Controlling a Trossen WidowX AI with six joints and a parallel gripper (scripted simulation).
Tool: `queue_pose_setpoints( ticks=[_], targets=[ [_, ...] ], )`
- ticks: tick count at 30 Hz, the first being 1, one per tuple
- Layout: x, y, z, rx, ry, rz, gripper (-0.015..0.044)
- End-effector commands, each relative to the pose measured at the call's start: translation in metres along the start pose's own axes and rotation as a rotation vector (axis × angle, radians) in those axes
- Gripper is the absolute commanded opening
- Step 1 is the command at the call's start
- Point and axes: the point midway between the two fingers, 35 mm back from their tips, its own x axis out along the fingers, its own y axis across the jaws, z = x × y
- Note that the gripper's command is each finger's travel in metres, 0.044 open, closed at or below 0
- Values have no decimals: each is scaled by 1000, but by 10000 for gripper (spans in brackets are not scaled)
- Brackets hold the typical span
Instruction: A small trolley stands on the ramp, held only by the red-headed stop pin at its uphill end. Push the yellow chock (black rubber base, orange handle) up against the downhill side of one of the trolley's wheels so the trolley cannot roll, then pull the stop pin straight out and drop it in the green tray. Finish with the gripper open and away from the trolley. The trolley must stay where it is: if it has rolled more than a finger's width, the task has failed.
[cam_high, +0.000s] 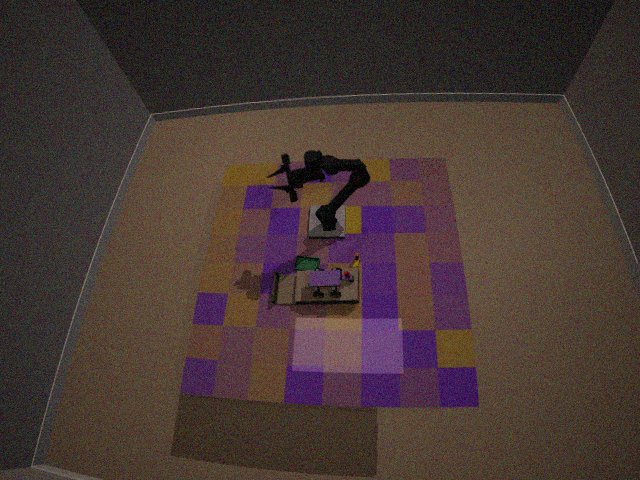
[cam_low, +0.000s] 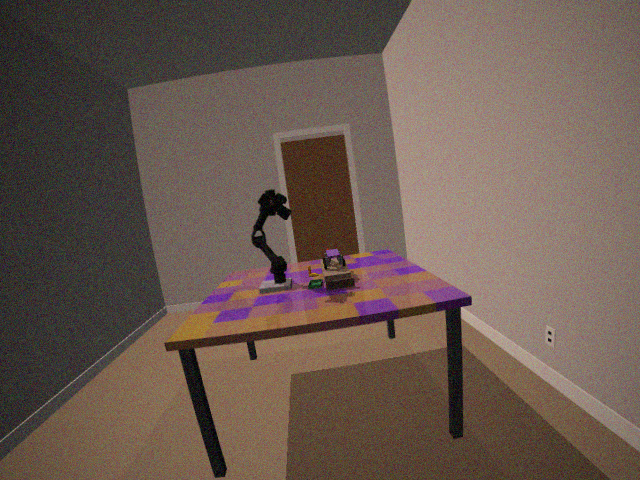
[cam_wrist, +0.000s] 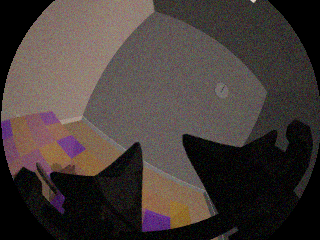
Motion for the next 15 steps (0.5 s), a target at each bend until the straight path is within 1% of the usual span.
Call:
queue_pose_setpoints(
  ticks=[1,8,15],
  targets=[
    [15,36,2,-40,-2,152,190],
    [22,99,9,-118,-26,412,190],
    [12,162,14,-221,-57,657,190]
  ],
)
